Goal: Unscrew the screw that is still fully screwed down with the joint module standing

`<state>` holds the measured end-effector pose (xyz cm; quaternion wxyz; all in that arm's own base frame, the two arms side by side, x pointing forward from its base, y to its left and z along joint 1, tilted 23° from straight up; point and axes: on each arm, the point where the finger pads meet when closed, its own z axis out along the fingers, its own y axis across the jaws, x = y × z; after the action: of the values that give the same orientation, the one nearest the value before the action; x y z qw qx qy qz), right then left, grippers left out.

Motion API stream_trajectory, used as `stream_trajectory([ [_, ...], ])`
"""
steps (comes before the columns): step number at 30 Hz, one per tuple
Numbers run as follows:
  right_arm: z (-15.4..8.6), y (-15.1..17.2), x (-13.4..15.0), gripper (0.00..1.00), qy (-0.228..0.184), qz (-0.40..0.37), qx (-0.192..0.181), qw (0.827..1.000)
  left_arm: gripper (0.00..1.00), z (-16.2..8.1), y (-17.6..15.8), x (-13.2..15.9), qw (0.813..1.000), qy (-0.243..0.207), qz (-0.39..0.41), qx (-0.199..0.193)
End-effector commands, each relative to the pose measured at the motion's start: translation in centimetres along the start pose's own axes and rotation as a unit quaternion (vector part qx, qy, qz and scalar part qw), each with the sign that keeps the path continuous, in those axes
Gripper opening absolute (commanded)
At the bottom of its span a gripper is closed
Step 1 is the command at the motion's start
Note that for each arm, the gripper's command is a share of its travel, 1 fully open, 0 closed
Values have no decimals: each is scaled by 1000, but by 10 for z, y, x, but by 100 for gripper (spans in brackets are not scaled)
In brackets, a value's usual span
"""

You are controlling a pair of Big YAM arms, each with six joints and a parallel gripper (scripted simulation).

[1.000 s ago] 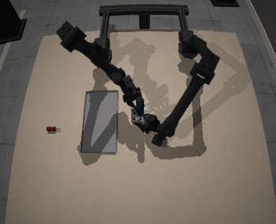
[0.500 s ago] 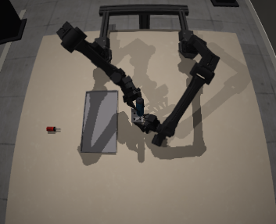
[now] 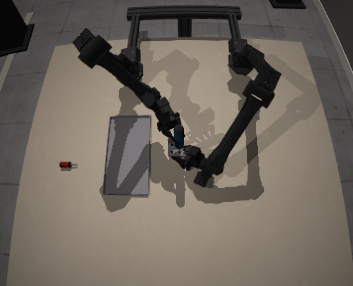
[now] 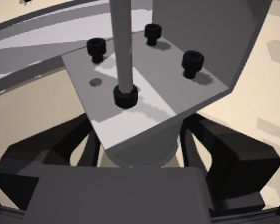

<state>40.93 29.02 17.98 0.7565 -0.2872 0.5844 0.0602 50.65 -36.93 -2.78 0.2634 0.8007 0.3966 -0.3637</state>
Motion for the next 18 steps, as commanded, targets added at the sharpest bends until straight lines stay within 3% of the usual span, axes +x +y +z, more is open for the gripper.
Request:
stream_trajectory([
  [1, 6, -6, -20, 42, -32, 11, 9, 999, 59, -4, 10, -7, 1000, 1, 13, -7],
  [18, 8, -5, -13, 42, -27, 11, 8, 1000, 59, -4, 10, -7, 1000, 1, 13, -7],
])
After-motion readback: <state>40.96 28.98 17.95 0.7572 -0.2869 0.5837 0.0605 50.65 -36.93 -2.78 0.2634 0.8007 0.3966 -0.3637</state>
